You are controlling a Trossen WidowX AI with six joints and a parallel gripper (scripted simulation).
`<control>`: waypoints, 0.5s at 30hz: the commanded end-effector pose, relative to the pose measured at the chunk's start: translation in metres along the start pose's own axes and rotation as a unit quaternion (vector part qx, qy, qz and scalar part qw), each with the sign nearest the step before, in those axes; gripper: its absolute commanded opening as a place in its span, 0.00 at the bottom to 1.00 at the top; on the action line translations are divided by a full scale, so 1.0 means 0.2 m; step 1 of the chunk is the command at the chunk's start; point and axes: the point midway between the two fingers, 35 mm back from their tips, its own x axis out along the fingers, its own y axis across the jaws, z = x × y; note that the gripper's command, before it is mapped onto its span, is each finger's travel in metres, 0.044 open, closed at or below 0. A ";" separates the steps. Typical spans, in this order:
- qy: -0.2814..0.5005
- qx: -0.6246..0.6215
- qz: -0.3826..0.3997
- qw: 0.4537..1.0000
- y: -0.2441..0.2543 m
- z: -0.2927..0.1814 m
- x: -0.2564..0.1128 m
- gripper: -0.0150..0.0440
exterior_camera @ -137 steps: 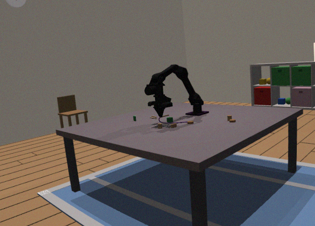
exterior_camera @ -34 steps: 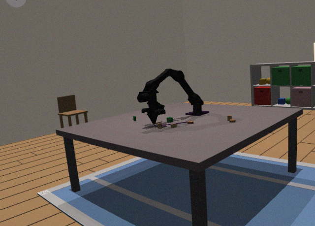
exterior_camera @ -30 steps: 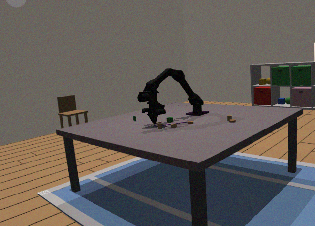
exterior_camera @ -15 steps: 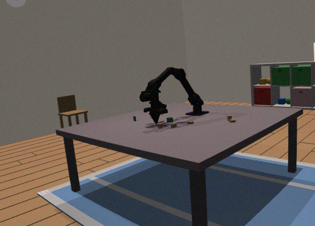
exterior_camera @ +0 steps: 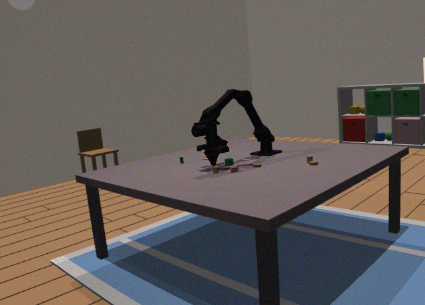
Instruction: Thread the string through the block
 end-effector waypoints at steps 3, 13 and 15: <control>0.001 -0.002 0.002 1.000 0.00 0.04 0.00 0.25; 0.004 -0.002 0.002 1.000 0.01 0.10 0.00 0.25; 0.005 -0.002 0.002 1.000 0.01 0.10 0.00 0.25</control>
